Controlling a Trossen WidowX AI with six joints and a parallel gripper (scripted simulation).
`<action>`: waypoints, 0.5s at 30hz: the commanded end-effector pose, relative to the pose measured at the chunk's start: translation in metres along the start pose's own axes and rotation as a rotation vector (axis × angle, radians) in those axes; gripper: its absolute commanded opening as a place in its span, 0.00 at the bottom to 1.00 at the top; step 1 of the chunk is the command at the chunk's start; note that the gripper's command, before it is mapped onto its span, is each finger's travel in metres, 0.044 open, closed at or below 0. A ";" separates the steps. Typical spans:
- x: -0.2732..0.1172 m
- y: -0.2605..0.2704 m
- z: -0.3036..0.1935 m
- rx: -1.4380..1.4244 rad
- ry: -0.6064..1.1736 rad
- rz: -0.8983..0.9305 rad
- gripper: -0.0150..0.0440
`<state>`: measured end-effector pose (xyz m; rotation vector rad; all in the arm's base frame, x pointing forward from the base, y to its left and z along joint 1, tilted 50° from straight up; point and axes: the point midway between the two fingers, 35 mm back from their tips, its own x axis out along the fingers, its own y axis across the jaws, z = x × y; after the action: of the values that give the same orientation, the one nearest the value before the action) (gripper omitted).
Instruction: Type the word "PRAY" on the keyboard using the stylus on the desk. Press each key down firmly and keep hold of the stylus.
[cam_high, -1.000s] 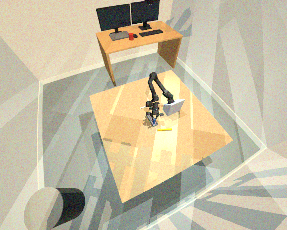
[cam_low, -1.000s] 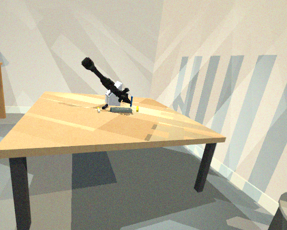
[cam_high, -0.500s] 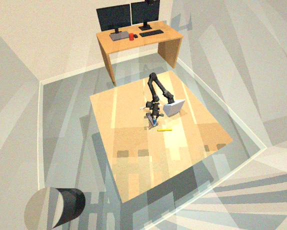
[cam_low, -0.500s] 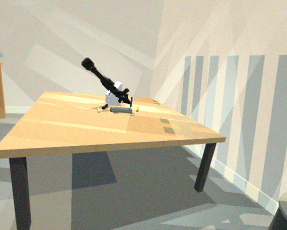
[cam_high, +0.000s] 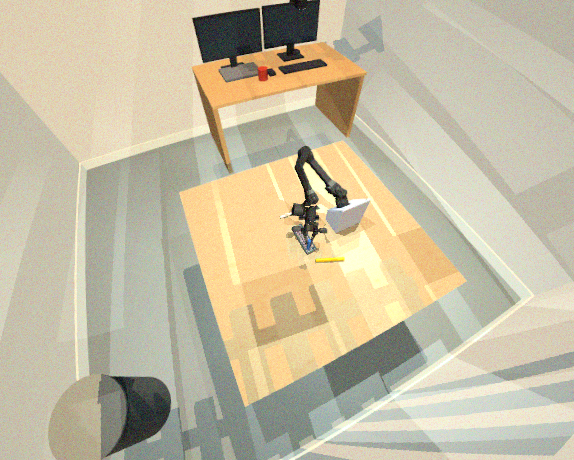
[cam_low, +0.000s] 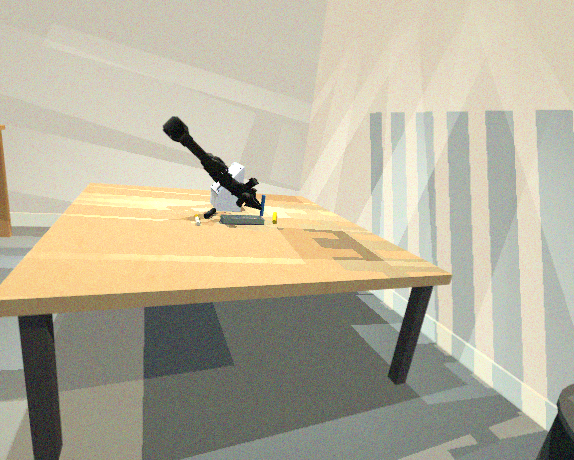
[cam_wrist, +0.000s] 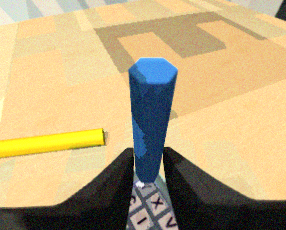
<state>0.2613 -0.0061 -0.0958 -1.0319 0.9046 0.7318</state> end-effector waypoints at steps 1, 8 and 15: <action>0.000 0.002 0.000 -0.002 0.001 0.009 0.39; -0.001 0.002 0.004 -0.002 0.001 0.009 0.39; -0.013 0.001 0.024 -0.002 0.000 0.009 0.39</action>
<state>0.2598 0.0058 -0.0882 -1.0319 0.9208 0.7378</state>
